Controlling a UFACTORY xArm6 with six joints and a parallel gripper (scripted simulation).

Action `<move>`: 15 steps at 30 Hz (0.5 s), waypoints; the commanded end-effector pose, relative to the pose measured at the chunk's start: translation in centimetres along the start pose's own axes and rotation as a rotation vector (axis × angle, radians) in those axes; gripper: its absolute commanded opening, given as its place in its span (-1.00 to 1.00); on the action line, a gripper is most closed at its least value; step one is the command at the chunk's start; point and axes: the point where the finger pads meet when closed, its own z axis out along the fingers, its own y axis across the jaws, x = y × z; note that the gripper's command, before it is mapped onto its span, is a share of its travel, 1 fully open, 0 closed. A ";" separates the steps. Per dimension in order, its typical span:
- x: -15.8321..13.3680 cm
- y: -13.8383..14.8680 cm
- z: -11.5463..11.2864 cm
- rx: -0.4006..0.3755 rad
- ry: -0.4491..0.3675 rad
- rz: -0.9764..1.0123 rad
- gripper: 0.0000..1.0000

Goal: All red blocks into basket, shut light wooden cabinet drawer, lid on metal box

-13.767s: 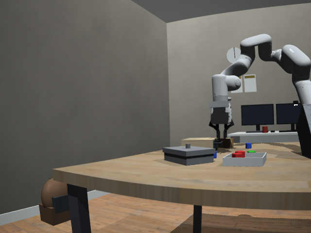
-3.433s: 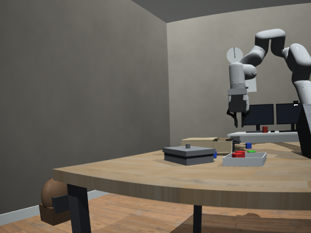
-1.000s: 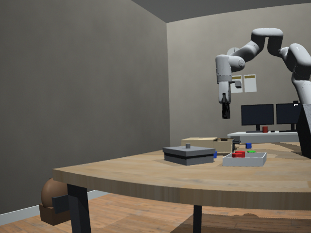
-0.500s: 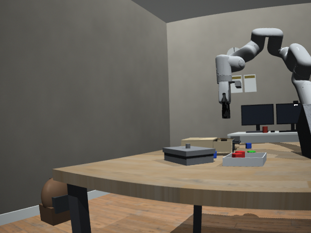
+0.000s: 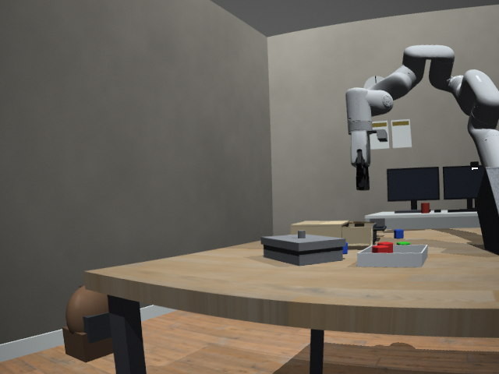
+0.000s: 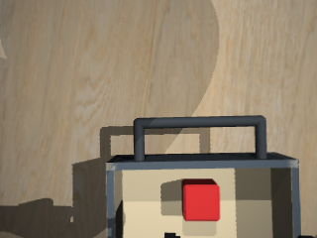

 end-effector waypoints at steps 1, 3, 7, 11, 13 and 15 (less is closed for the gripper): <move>-0.1 0.0 -0.1 -0.001 -0.003 0.001 0.14; -0.1 0.0 -0.1 -0.001 -0.003 0.001 0.14; -0.1 0.0 0.0 -0.001 -0.003 -0.002 0.14; -0.1 0.0 0.3 -0.001 -0.003 -0.012 0.14; -0.1 0.0 0.5 -0.001 -0.003 -0.014 0.14; -0.1 0.0 0.6 -0.001 -0.003 -0.014 0.14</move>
